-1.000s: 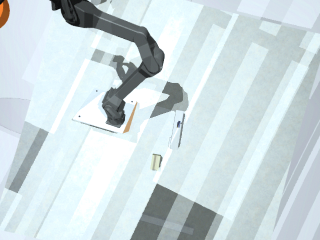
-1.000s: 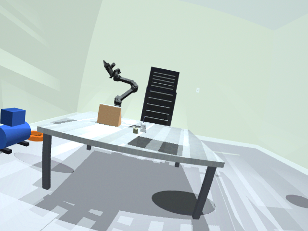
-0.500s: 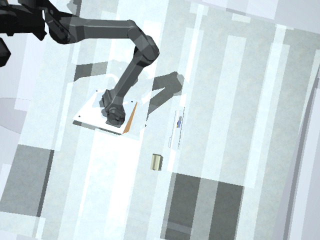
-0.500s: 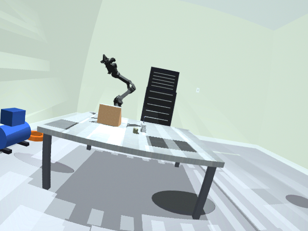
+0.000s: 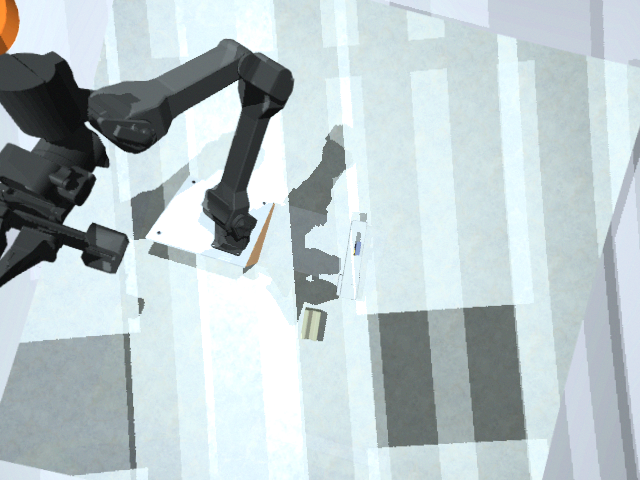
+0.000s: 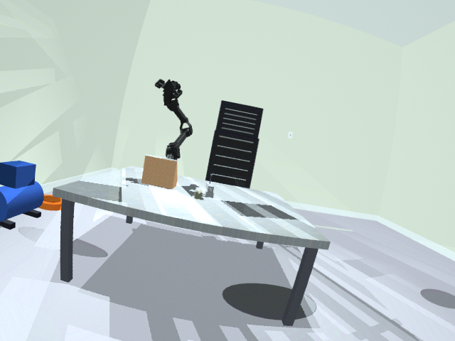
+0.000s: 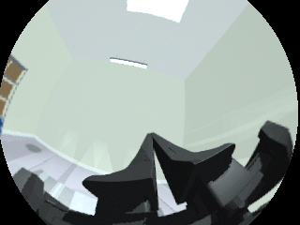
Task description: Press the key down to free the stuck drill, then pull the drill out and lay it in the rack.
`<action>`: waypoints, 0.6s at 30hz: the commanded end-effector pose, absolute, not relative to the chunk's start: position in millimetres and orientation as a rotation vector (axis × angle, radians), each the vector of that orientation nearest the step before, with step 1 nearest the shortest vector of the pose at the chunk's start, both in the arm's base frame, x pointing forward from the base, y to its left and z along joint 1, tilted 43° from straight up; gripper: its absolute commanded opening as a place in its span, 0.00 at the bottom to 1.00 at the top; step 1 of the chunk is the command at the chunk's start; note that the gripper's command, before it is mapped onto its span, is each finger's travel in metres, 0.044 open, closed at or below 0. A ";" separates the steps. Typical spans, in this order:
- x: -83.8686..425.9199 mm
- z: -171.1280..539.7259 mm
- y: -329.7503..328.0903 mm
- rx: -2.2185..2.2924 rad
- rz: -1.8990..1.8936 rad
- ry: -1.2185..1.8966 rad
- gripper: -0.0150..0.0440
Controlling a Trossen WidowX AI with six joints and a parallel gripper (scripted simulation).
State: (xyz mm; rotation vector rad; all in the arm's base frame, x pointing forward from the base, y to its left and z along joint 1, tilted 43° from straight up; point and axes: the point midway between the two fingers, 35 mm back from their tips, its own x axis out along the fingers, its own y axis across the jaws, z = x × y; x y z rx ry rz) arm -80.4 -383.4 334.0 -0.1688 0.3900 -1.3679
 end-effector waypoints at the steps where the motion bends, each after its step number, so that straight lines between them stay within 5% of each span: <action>1: -24.5 298.1 -394.3 -0.059 -1.186 0.413 0.25; 18: 220.7 175.2 -297.0 0.241 -0.352 0.659 0.25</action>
